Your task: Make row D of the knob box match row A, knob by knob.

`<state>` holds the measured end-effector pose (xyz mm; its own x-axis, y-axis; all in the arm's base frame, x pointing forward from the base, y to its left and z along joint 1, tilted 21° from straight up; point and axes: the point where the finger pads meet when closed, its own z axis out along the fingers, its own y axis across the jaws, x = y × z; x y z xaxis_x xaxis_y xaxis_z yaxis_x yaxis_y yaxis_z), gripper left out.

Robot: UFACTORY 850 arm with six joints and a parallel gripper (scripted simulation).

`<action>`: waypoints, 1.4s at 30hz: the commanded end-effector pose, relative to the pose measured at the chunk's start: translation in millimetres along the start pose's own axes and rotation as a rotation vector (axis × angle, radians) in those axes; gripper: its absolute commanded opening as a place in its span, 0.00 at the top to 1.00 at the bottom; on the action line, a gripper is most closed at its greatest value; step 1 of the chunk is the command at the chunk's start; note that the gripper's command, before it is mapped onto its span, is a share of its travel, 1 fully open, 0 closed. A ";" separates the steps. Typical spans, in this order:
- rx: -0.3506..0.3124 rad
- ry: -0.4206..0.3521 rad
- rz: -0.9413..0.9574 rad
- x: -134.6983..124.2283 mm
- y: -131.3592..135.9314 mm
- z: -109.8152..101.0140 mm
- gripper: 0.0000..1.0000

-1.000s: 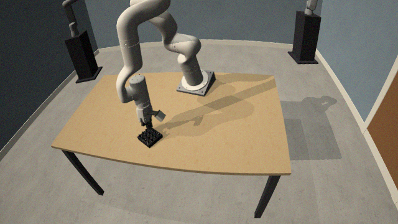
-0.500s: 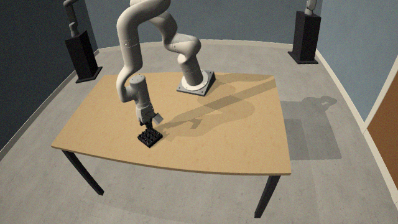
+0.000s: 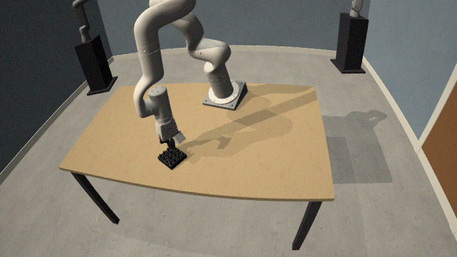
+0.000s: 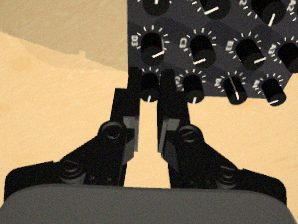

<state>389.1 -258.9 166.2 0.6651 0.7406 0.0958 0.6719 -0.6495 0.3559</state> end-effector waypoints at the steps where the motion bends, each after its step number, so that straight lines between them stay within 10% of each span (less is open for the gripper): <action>1: 0.022 0.009 0.017 0.1 0.9 -0.6 0.92; 42: 0.022 0.009 0.026 0.1 0.9 -0.6 0.81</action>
<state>389.0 -258.9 166.1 0.6799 0.7247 0.1118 0.6581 -0.6704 0.3427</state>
